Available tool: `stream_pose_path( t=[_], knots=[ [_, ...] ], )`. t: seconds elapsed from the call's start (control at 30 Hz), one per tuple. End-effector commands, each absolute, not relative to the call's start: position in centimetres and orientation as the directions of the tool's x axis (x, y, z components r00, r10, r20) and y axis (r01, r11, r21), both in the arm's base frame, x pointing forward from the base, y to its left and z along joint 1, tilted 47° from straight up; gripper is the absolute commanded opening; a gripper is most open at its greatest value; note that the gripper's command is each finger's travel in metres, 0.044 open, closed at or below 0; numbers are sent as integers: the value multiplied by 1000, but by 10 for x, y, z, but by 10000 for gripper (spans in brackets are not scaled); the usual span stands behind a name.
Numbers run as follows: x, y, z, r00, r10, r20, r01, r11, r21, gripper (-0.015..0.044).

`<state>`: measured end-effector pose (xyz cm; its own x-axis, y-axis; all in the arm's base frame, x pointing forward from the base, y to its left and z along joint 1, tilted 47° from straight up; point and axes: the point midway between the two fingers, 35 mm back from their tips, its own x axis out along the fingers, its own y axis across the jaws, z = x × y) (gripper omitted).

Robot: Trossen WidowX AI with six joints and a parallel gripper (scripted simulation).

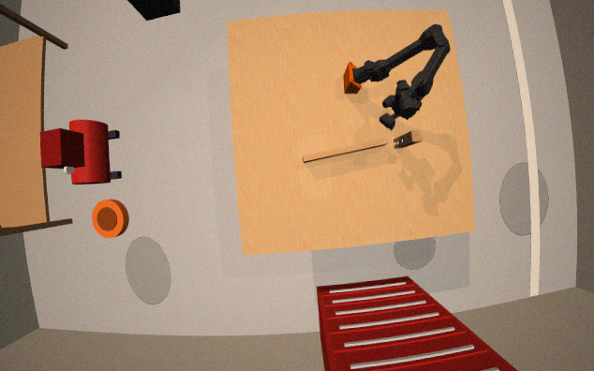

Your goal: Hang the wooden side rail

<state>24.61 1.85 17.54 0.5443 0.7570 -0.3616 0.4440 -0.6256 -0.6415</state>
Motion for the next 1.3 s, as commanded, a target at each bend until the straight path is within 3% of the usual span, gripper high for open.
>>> stream_pose_path(
  t=[0.0,0.37,1.27],
  knots=[
    [260,11,180,478,773,-418,522,-632,-573,440],
    [292,-6,196,235,844,-483,765,-467,-444,440],
    [295,-10,191,223,838,-499,801,-449,-396,440]
  ],
)
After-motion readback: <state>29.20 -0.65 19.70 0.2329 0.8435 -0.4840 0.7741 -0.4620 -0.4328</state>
